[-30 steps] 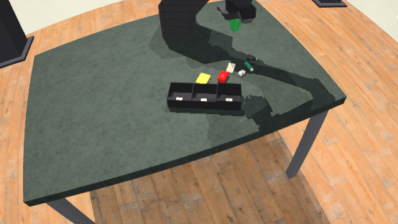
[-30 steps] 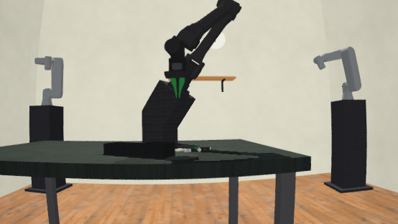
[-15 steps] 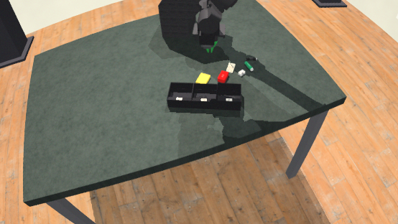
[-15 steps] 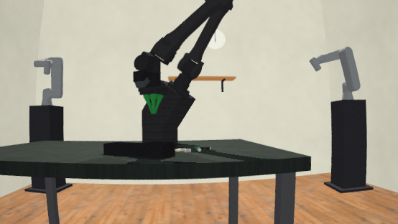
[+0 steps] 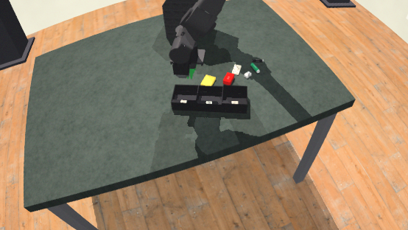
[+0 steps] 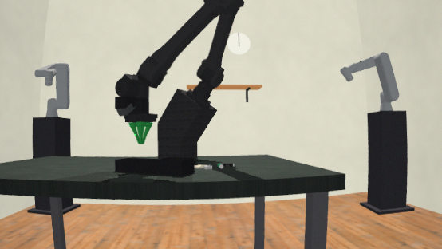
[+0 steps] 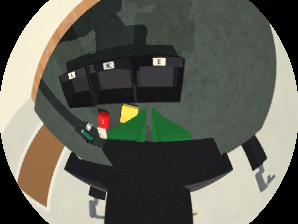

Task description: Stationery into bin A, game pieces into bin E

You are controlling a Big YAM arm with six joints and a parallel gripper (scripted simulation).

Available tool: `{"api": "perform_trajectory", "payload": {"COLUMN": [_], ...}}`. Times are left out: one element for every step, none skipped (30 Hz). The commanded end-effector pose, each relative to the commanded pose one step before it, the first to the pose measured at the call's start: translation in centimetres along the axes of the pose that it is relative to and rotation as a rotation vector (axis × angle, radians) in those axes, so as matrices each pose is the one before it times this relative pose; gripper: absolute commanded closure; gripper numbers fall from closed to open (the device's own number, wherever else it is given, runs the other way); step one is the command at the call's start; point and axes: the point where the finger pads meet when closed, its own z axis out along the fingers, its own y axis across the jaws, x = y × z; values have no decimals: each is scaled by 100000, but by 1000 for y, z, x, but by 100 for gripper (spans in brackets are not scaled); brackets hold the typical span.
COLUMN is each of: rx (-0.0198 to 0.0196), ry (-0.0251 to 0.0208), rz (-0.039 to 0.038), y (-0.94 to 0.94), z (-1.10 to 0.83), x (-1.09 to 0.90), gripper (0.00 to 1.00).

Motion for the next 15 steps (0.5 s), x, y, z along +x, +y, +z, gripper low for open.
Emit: {"api": "perform_trajectory", "payload": {"rx": [-464, 16, 22, 6, -14, -18, 34, -44, -45, 21, 80, 8, -160, 37, 0], "ry": [-4960, -124, 32, 506, 432, 385, -1102, -810, 263, 52, -12, 5, 1980, 26, 0], "rz": [-2876, -67, 48, 387, 324, 288, -1315, -2242, -359, 74, 438, 85, 1189, 25, 0], "y": [-1333, -594, -594, -226, -19, -3, 585, 1000, 190, 46, -10, 11, -368, -7, 0], "z": [-376, 423, 423, 152, 4, -7, -517, -339, 102, 13, -22, -8, 1937, 282, 0], "x": [-3267, -453, -411, -86, 46, 51, -544, -536, 22, 1, -12, -6, 881, 22, 0], "gripper": [92, 92, 92, 92, 92, 92, 92, 92, 92, 92, 92, 92, 92, 92, 92]}}
